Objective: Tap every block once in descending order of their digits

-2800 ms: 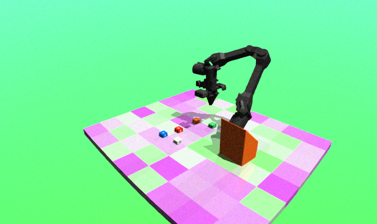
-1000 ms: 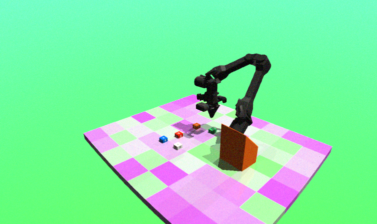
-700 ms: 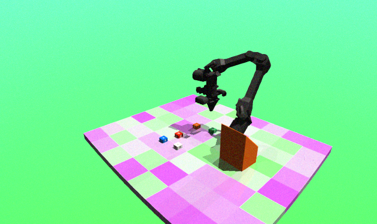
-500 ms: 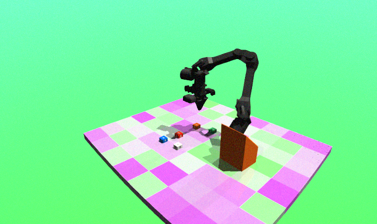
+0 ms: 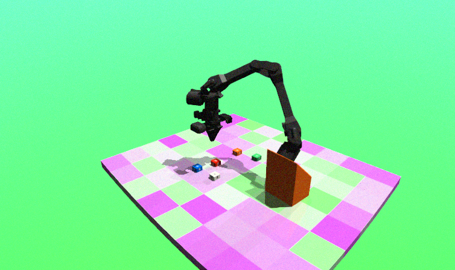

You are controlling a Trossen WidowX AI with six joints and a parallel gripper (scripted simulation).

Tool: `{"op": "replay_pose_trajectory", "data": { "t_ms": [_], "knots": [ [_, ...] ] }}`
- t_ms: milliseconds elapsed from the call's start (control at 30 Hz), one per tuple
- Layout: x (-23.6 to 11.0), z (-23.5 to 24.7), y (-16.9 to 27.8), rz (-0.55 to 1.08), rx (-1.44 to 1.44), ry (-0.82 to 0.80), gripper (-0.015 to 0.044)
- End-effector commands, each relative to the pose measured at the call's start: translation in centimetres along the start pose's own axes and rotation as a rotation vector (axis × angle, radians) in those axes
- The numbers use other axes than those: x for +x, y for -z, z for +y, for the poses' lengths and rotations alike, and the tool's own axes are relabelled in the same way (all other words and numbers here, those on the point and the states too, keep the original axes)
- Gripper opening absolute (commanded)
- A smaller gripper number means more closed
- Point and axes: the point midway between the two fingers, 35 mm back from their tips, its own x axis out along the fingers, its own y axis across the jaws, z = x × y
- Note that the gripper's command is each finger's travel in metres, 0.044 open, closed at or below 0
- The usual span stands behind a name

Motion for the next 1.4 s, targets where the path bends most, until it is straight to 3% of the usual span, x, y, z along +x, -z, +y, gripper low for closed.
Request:
{"op": "replay_pose_trajectory", "data": {
  "t_ms": [0,933,1100,1200,1367],
  "knots": [
    [5.9,-0.3,0.3,0.022,0.003,0.013,0.0020],
    [10.2,-0.5,0.6,0.022,0.004,0.017,0.0020],
    [10.2,-0.5,0.6,0.022,0.004,0.017,0.0020],
    [7.5,-0.4,0.5,0.022,0.004,0.014,0.0020],
    [6.8,-0.4,0.5,0.022,0.004,0.014,0.0020]
  ]
}}
